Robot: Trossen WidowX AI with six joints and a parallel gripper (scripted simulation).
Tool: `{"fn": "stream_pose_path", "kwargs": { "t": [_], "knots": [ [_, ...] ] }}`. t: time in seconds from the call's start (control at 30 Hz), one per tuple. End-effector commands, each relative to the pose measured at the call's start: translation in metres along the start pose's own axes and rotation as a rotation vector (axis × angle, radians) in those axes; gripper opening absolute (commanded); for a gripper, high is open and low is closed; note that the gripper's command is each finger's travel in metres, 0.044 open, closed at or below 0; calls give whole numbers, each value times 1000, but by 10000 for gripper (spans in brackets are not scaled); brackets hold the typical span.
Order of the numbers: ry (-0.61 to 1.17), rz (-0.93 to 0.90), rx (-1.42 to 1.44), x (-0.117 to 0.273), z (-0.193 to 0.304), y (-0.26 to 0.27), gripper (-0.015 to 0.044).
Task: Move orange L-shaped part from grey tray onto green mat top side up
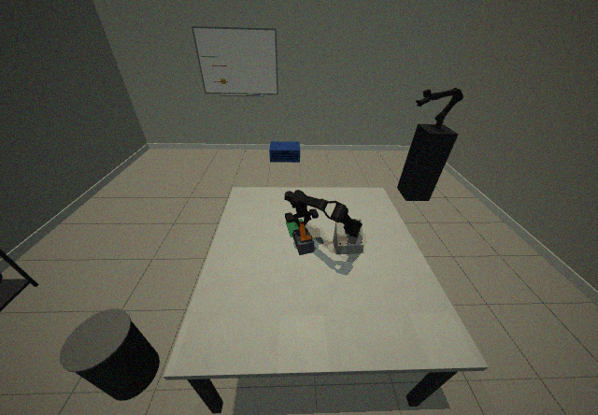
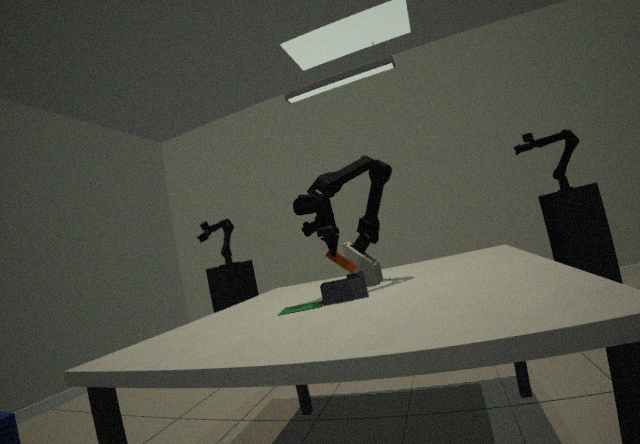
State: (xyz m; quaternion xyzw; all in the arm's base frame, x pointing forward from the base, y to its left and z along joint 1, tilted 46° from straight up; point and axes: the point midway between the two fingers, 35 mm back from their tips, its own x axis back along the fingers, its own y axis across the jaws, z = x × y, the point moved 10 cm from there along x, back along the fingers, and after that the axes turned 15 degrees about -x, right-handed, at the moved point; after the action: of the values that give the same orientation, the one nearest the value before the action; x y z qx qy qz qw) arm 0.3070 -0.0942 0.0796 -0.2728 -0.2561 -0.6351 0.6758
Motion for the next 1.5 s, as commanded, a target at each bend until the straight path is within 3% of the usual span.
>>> {"fn": "stream_pose_path", "kwargs": {
  "t": [0.0, 0.37, 1.47],
  "knots": [
    [-12, -9, 15, 5, 1, 2, 0],
    [-12, -9, 15, 8, -9, 3, 0],
    [-22, -13, 18, 9, -145, 30, 0]
  ]
}}
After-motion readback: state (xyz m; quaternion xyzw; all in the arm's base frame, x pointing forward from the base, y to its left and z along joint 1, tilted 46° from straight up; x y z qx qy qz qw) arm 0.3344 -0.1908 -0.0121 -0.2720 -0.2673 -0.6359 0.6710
